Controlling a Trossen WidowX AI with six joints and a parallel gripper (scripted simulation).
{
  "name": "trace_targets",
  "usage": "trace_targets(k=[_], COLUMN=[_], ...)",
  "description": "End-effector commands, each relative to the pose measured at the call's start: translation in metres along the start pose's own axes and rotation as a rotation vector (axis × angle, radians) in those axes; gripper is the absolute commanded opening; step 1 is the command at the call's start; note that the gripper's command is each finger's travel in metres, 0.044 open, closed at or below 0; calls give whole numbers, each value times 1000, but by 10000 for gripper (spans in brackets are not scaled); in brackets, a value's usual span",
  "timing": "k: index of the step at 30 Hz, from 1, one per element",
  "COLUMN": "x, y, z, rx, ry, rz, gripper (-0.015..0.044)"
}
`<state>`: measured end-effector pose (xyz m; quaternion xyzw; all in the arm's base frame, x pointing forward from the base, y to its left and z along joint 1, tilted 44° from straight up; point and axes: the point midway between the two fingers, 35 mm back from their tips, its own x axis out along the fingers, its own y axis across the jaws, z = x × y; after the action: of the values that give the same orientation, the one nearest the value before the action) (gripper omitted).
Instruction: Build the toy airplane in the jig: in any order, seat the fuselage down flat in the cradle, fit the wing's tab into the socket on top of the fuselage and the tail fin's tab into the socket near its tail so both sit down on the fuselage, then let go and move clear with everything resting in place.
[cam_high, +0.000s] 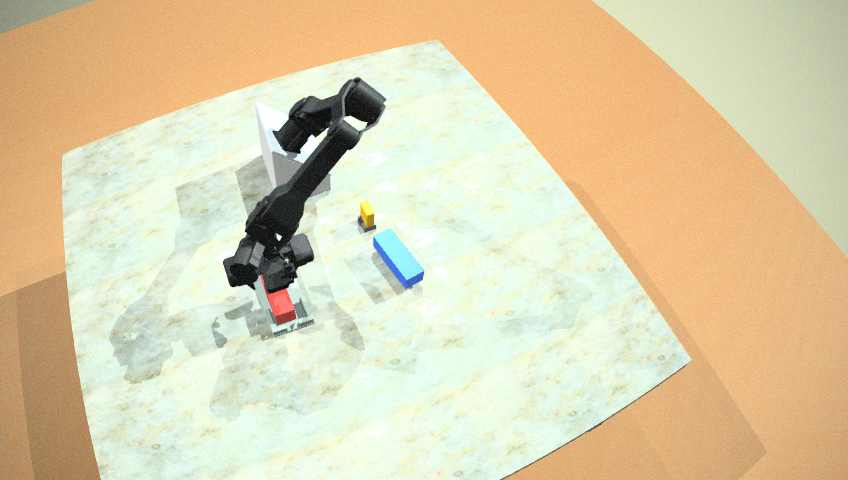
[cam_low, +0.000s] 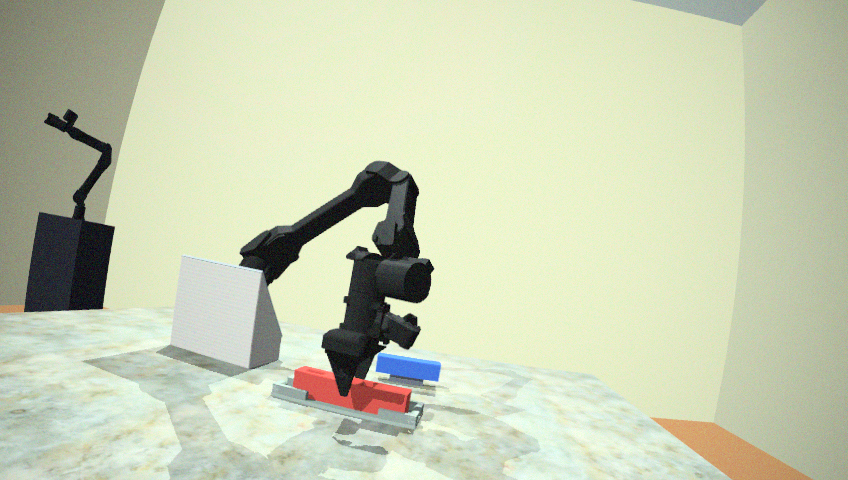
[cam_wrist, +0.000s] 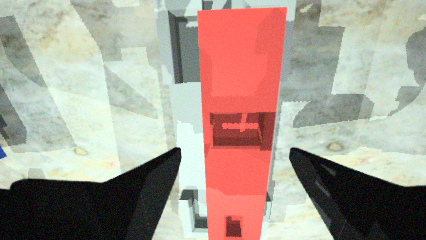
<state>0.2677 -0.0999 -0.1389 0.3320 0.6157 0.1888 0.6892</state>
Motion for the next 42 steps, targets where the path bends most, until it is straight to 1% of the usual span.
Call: trace_targets(k=[1,3,4,8,10,17,21,27,29,35,38,42], x=[0,-3,-11,-80,-104,-107,-103,-104,-105,-106,-103,-98], y=[0,0,-1,-3,-2,-3,-4,-2,17,116,170,240], z=[0,1,2,3,0,0,3,4,16,52,58,52], rx=[-1,-1,0,6,7,-6,-158,-158,-155,-149,-156,-165], ry=[-1,-1,-2,-5,-5,-5,-5,-5,-4,-9,-11,-8], rz=[-1,-1,-2,-4,-2,-2,-2,-4,-15,-40,-32,-5], gripper=[440,440,440,440,440,440,440,440,440,440,440,440])
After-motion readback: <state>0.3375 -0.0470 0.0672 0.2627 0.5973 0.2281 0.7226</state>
